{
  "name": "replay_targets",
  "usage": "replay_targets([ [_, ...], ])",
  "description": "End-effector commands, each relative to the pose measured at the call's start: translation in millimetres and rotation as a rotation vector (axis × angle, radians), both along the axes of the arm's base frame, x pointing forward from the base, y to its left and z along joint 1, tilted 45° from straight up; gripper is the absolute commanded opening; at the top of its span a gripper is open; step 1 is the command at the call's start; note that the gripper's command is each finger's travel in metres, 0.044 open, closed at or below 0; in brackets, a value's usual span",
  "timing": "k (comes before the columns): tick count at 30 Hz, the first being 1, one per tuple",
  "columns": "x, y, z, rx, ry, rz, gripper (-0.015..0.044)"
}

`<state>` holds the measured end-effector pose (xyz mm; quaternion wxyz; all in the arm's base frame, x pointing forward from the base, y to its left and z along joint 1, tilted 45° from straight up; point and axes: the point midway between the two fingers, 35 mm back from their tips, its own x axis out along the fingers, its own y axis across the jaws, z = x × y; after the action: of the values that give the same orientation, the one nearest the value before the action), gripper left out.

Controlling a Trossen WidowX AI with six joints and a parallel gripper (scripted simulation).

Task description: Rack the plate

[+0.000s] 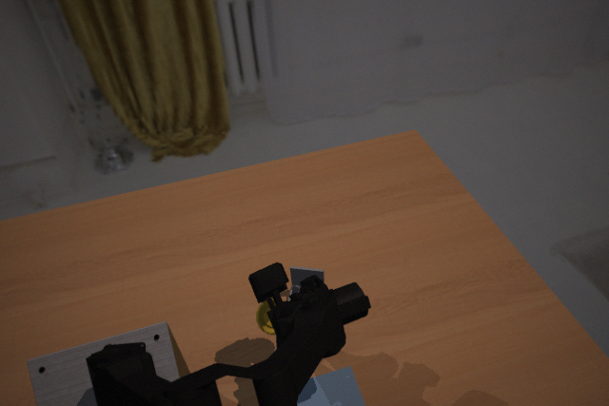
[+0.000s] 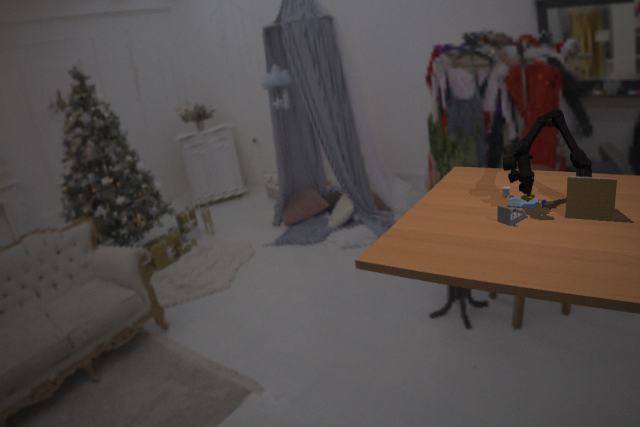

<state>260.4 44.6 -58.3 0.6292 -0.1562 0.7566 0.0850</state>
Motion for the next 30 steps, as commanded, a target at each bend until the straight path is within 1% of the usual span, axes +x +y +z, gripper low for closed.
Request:
replay_targets([
  [1,0,-1,-5,0.071,0.004,0.06,0.0],
  [15,4,-9,-19,0.325,-0.064,0.3,0.0],
  [30,11,-19,-26,0.527,-0.254,0.594,0.0],
])
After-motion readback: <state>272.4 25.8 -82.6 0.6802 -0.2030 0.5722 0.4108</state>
